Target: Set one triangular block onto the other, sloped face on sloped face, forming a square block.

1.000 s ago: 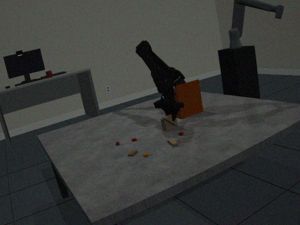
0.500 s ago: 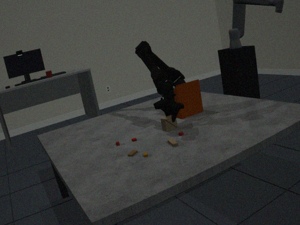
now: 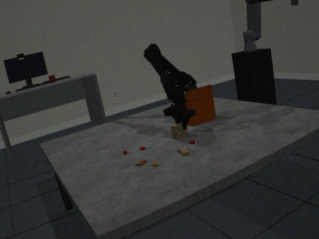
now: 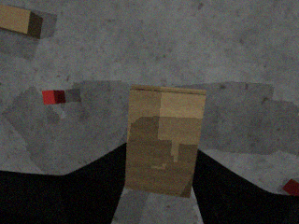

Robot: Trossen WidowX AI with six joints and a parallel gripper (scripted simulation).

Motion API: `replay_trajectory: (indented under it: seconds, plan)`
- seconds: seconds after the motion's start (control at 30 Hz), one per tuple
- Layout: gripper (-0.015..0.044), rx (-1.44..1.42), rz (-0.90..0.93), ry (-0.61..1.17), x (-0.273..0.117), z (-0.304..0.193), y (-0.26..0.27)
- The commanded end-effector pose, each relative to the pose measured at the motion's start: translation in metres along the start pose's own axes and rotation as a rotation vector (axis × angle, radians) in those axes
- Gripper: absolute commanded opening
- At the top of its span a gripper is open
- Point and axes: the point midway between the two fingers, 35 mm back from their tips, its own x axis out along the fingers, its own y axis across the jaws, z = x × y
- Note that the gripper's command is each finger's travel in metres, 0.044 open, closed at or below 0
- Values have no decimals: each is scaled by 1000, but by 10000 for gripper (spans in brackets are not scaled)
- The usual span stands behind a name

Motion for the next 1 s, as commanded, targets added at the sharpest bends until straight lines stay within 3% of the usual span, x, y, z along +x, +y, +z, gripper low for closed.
replay_trajectory:
  seconds: [0.0,0.83,0.97]
  plan:
    - [0,-3,-3,-5,0,1,-1]
    - [0,-2,-2,-4,2,1,-1]
    - [105,0,-1,-1,2,0,0]
